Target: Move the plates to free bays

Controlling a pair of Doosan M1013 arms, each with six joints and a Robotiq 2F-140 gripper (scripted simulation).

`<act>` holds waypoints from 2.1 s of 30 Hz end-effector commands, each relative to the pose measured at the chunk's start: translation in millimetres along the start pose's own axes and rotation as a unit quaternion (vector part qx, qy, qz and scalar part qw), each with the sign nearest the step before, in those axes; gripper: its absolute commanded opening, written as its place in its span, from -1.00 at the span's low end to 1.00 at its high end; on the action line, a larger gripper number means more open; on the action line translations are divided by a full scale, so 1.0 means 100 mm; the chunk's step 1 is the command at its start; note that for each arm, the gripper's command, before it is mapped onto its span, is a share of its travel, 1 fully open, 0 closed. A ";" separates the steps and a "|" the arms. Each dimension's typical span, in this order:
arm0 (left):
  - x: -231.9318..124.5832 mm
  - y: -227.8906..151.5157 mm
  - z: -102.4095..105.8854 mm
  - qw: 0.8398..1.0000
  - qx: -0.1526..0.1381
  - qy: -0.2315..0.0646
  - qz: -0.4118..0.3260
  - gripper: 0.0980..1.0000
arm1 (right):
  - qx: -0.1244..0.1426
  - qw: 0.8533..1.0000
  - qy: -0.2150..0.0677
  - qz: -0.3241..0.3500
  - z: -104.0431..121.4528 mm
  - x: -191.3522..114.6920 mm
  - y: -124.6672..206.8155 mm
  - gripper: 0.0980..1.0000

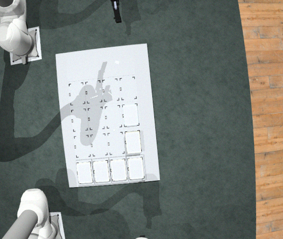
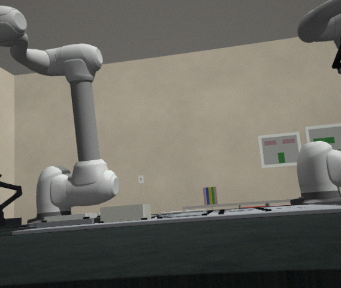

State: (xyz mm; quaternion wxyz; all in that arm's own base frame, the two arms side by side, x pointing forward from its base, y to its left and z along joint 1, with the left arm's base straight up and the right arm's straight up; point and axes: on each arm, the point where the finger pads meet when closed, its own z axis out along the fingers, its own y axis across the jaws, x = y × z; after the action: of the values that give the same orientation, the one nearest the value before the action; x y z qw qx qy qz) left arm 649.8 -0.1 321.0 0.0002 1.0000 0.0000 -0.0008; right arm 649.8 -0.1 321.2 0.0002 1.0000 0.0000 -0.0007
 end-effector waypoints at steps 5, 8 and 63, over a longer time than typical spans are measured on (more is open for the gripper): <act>0.00 0.00 -0.01 1.000 0.000 0.001 0.000 1.00 | 0.000 1.000 0.001 0.000 -0.01 0.00 0.00 1.00; 0.00 0.00 -0.01 1.000 0.000 0.001 0.000 1.00 | 0.000 1.000 0.001 0.000 -0.01 0.00 0.00 1.00; -0.34 -2.06 -0.02 0.985 0.000 0.002 -0.174 1.00 | 0.000 1.000 0.001 0.000 -0.02 0.00 0.00 0.33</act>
State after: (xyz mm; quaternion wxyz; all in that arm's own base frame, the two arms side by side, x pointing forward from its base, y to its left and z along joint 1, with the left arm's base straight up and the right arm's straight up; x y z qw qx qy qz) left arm 619.0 195.7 322.0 0.0001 0.9848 0.1735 0.0001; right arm 650.1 0.0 321.8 0.0001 1.0000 0.0000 -0.0001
